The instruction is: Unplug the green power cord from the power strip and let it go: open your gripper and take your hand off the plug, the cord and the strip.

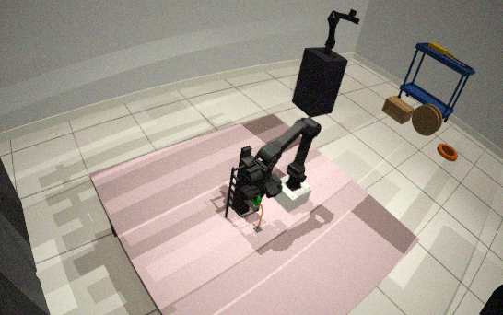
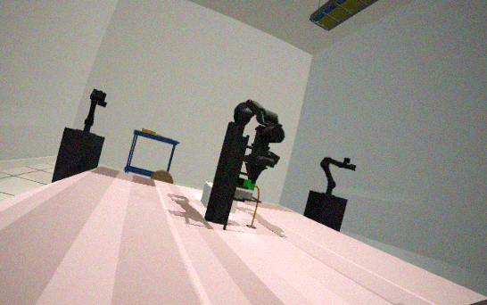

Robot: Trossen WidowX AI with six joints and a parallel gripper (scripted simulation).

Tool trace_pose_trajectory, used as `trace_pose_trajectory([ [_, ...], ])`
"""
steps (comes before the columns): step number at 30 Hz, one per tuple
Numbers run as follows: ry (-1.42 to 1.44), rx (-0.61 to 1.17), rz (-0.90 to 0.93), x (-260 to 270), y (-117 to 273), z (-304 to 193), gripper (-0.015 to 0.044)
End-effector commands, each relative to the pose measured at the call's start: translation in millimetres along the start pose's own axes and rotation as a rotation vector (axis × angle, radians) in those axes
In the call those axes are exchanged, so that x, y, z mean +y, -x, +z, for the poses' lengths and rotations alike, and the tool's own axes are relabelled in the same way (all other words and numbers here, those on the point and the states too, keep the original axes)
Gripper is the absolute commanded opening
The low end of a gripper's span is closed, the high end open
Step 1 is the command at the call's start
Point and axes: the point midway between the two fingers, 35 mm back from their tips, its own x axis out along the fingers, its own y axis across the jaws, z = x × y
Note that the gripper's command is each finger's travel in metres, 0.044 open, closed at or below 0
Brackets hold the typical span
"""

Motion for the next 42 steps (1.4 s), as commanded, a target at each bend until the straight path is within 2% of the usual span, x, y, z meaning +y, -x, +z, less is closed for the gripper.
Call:
trace_pose_trajectory([
  [1, 0.000, 0.000, 0.000, 0, 0, 0, 0.0048],
  [9, 0.000, 0.000, 0.000, 0, 0, 0, 0.0000],
  [42, 0.003, -0.003, 0.002, 0, 1, 50, 0.0000],
])
